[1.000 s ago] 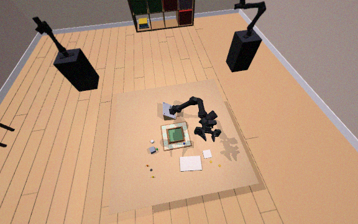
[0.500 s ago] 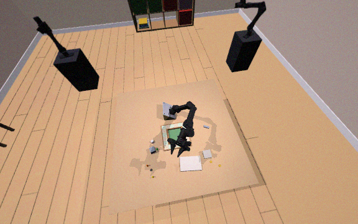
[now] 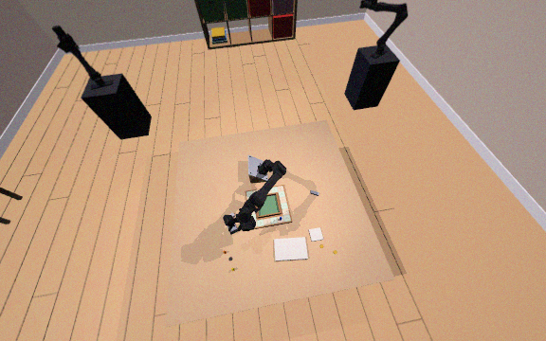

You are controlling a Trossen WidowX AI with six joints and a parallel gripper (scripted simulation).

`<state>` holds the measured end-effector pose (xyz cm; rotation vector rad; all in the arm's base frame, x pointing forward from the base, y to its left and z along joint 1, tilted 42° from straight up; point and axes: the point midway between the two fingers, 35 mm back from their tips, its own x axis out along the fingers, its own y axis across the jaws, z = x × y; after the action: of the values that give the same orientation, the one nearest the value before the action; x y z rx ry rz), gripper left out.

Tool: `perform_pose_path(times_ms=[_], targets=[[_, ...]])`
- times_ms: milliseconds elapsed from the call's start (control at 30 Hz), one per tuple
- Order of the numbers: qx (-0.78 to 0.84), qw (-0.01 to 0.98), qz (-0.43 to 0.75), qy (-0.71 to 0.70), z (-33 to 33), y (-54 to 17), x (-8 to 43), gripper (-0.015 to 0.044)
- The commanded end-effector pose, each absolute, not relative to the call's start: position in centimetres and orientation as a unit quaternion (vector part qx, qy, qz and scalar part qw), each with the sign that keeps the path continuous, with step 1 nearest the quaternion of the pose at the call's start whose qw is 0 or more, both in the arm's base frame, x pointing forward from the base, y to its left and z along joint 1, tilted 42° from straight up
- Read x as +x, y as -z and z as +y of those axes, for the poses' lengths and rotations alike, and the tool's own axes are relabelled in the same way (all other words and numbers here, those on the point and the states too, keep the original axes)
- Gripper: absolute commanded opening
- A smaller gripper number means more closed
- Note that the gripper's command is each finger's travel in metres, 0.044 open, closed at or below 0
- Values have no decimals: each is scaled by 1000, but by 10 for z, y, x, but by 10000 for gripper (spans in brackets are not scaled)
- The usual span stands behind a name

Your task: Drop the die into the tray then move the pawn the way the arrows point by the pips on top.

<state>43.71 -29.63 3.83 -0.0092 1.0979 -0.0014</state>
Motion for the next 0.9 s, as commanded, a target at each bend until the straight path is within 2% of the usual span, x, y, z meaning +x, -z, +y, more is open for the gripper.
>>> perform_pose_path(times_ms=[0, 167, 367, 867], targets=[[2, 816, 570, -97, -285, 15, 401, 275], [21, 771, 588, -243, -263, 68, 351, 275], [63, 740, 549, -384, -236, 106, 299, 275], [65, 739, 546, -388, -227, 120, 296, 275]])
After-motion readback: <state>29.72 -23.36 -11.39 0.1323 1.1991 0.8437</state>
